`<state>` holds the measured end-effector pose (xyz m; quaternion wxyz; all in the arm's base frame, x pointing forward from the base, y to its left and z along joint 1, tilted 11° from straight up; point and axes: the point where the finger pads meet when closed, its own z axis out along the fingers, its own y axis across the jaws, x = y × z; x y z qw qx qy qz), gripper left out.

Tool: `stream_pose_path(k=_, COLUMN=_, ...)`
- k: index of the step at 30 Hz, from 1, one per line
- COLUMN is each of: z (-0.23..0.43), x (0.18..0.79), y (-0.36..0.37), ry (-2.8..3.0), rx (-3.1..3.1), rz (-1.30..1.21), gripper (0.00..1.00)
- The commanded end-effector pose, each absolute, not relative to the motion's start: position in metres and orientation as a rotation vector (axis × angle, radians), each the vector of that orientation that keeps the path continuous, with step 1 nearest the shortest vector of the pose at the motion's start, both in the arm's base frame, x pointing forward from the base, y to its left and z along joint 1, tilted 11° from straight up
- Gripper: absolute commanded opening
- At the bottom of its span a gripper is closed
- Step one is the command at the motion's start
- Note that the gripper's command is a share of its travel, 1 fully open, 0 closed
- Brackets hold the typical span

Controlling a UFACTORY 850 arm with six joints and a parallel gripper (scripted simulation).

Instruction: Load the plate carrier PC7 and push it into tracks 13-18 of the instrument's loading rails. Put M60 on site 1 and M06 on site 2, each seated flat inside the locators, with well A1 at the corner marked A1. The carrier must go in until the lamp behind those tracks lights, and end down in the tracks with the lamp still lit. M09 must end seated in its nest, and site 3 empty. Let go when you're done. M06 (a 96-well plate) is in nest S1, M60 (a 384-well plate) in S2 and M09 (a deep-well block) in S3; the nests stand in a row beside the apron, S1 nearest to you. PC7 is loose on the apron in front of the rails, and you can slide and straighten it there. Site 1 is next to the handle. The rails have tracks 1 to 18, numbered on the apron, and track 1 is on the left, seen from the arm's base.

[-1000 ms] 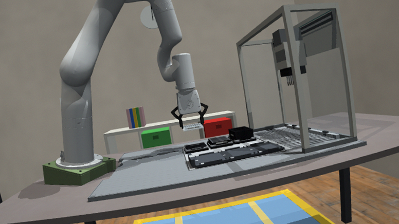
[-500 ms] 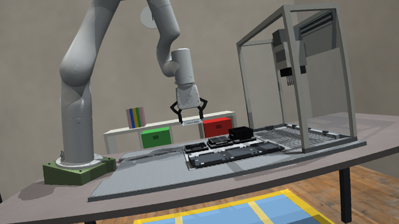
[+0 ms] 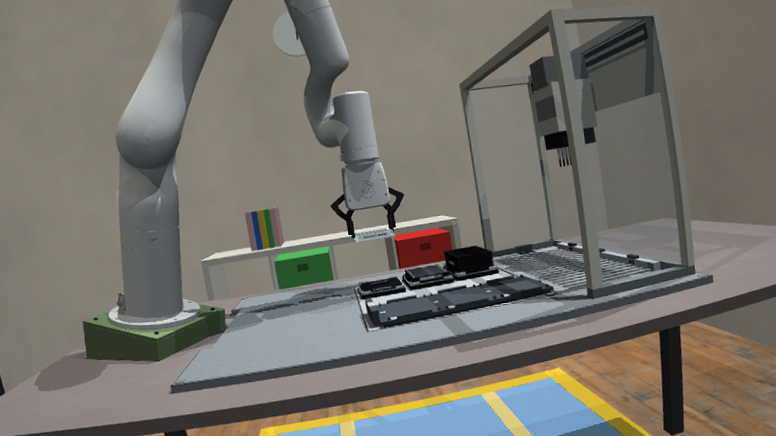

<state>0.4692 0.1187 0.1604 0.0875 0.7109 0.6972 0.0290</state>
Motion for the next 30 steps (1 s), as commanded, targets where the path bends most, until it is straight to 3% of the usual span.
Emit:
stream_pose_path(k=1, z=0.163, x=0.475, y=0.107, ry=2.105, rx=2.088, rz=0.085, gripper=0.0)
stream_pose_path(k=30, z=0.182, x=0.532, y=-0.014, ry=2.104, rx=2.088, rz=0.085, gripper=0.0)
